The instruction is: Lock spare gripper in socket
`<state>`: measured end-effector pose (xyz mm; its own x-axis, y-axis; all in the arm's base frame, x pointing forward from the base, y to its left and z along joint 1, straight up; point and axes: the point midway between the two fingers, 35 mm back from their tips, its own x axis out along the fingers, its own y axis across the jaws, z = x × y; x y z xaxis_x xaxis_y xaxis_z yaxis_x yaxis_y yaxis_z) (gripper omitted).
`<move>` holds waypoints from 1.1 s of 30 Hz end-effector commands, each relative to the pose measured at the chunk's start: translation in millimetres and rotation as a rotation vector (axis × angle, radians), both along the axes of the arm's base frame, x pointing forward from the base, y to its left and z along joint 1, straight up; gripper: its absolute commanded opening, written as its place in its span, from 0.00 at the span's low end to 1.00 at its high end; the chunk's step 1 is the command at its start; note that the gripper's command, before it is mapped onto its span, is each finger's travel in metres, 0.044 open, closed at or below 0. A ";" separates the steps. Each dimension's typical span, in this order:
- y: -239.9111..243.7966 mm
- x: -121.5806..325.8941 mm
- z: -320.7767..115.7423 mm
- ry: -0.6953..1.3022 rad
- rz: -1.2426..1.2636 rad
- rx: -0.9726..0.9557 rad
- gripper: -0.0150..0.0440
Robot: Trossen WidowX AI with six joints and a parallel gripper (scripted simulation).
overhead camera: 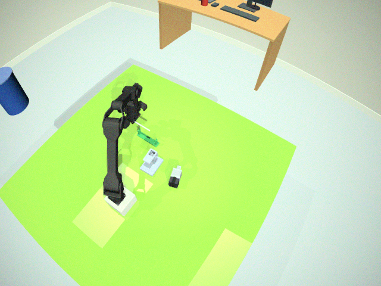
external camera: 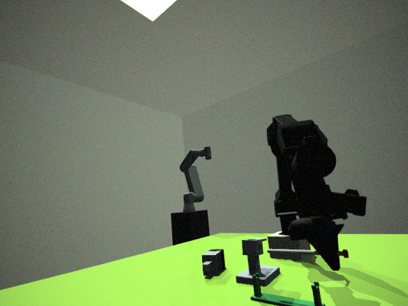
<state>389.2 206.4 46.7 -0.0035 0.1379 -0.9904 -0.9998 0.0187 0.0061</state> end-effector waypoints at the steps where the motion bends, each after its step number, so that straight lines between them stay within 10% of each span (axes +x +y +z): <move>1: -0.4 -0.5 -7.0 0.002 -0.005 0.000 0.25; 33: 0.0 0.9 -52.2 -0.013 -0.004 0.006 0.25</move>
